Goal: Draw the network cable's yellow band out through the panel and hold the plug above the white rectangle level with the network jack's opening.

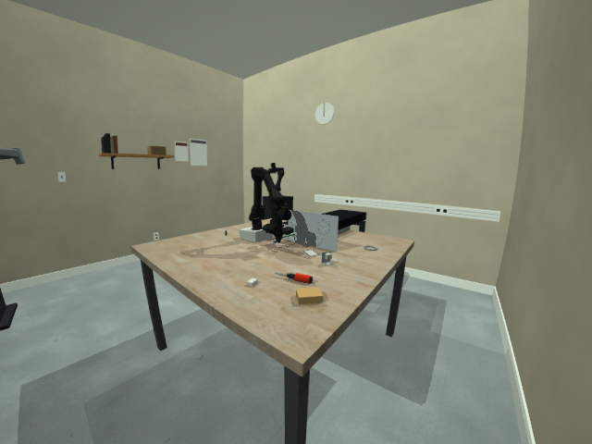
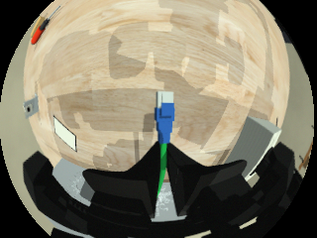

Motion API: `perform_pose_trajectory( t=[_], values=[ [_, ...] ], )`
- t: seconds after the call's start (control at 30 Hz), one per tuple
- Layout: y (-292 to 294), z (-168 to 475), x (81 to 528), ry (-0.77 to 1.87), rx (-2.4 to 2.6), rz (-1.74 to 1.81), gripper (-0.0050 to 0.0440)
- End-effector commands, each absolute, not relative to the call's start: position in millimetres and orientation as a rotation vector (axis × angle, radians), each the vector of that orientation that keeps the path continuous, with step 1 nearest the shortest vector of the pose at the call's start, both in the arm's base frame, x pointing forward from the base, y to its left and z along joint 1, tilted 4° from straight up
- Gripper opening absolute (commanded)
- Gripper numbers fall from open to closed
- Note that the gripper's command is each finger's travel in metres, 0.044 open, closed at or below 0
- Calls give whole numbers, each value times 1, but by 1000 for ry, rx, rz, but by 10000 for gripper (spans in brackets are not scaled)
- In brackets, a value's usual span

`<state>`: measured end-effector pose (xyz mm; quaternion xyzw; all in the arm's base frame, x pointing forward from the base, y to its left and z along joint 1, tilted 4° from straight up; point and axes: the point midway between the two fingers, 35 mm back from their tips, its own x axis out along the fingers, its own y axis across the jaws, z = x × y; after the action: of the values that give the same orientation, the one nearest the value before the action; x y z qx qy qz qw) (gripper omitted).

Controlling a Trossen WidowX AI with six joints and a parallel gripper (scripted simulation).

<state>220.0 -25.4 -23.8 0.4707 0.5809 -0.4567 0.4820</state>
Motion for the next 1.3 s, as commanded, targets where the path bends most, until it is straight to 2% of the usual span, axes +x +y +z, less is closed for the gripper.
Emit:
perform_pose_trajectory(
  t=[0.0,1.27],
  values=[
    [-75,-19,236,1274,1112,-1192,-50],
    [-158,-19,238,1274,1107,-1197,-50]
  ],
)
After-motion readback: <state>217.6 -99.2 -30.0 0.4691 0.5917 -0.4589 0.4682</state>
